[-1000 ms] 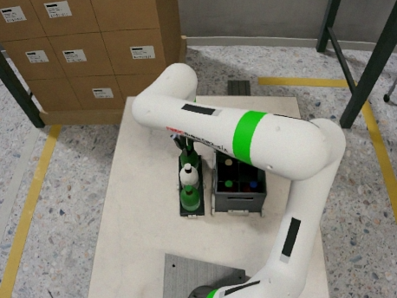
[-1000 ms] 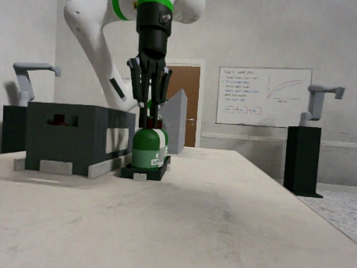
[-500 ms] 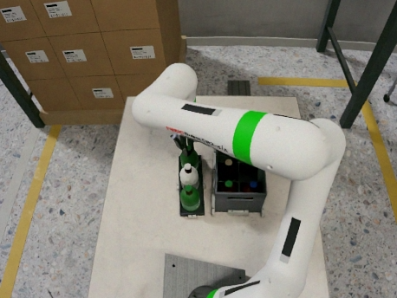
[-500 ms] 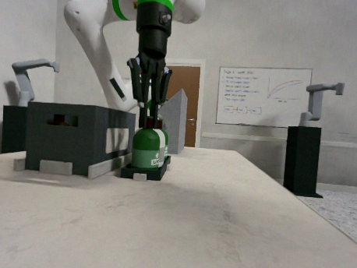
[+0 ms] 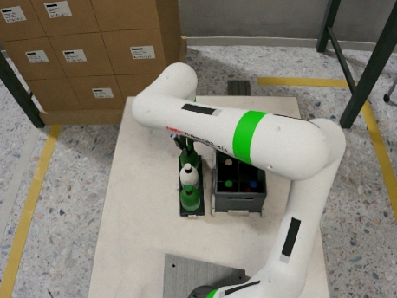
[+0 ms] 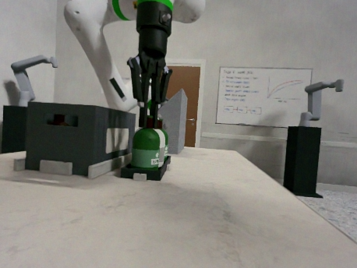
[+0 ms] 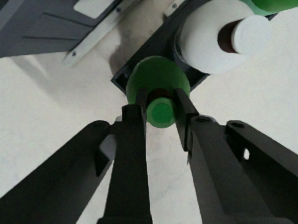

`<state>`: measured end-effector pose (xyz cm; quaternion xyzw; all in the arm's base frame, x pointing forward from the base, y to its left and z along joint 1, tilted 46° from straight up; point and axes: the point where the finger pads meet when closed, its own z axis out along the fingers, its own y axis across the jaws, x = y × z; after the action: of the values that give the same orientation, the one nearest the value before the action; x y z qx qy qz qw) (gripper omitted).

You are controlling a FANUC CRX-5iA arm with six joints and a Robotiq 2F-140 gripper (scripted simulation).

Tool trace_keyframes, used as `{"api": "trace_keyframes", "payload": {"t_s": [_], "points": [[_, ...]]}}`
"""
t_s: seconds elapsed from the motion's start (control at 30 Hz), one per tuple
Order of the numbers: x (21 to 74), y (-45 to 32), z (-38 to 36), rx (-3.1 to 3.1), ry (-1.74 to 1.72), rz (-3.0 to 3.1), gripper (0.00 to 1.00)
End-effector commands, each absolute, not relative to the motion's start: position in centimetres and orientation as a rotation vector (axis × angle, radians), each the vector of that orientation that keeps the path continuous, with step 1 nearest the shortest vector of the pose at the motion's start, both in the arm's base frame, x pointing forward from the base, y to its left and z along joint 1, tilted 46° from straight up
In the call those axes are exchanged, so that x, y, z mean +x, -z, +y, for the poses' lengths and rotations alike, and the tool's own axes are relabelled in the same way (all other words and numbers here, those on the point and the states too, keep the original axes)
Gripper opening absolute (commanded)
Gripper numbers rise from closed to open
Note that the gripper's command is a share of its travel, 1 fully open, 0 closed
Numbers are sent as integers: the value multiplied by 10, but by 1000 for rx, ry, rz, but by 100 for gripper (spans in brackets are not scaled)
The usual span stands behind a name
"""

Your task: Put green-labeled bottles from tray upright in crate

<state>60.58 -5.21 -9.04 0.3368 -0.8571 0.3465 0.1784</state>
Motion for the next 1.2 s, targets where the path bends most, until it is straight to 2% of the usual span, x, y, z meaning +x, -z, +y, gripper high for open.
{"api": "trace_keyframes", "payload": {"t_s": [0.0, 1.17], "points": [[607, 89, -51, 955, -981, -2426, 10], [608, 80, -41, 955, -981, -2426, 10]]}}
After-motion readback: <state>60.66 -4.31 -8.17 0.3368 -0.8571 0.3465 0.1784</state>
